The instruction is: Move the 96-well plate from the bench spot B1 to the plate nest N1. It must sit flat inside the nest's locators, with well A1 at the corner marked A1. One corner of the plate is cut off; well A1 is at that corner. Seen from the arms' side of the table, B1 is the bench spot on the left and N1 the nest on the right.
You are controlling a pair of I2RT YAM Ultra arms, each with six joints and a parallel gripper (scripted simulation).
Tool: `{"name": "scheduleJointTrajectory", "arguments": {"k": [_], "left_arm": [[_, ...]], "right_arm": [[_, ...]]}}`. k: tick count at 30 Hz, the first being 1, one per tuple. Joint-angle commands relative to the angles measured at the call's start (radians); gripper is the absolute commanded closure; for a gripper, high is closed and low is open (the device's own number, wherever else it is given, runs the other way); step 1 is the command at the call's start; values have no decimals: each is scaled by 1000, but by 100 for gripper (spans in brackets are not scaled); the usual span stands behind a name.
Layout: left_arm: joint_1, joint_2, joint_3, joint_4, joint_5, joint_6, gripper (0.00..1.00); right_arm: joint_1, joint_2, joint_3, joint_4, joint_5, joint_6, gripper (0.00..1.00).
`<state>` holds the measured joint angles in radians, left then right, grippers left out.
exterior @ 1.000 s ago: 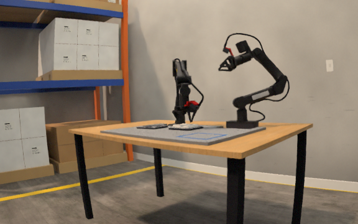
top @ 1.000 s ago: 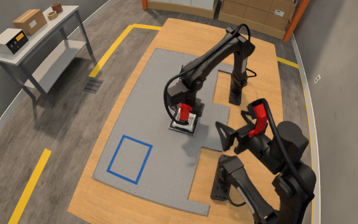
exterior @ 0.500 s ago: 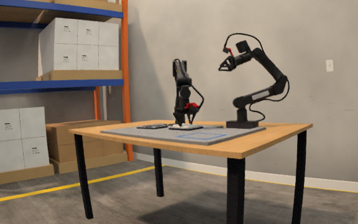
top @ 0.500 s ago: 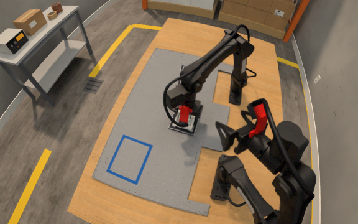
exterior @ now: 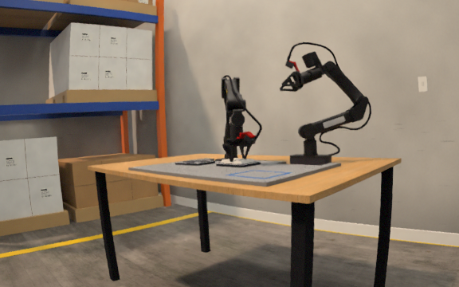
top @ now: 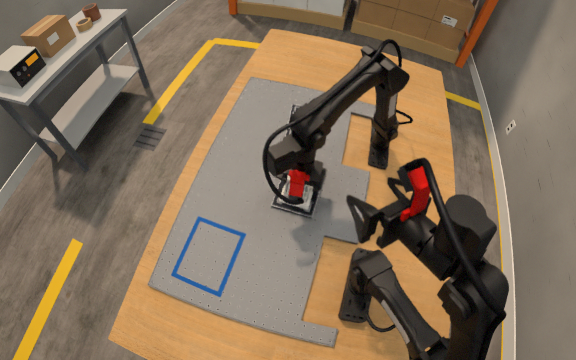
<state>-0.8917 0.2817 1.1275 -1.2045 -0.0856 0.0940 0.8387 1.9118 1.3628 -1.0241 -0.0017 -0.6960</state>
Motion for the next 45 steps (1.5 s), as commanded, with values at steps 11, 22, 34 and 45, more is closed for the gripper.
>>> {"name": "scheduleJointTrajectory", "arguments": {"k": [11,22,34,45], "left_arm": [[-6,-5,25,29,-4,-6,0],[-59,95,-197,540,39,8,0],[-139,320,-582,1183,73,22,0],[-168,457,-810,1550,98,26,0]], "right_arm": [[-5,-51,106,-130,1,-24,22],[-215,-208,-107,-98,14,-315,22],[-650,-350,-250,-92,6,-713,22],[-843,-337,-227,-87,-11,-842,22]]}}
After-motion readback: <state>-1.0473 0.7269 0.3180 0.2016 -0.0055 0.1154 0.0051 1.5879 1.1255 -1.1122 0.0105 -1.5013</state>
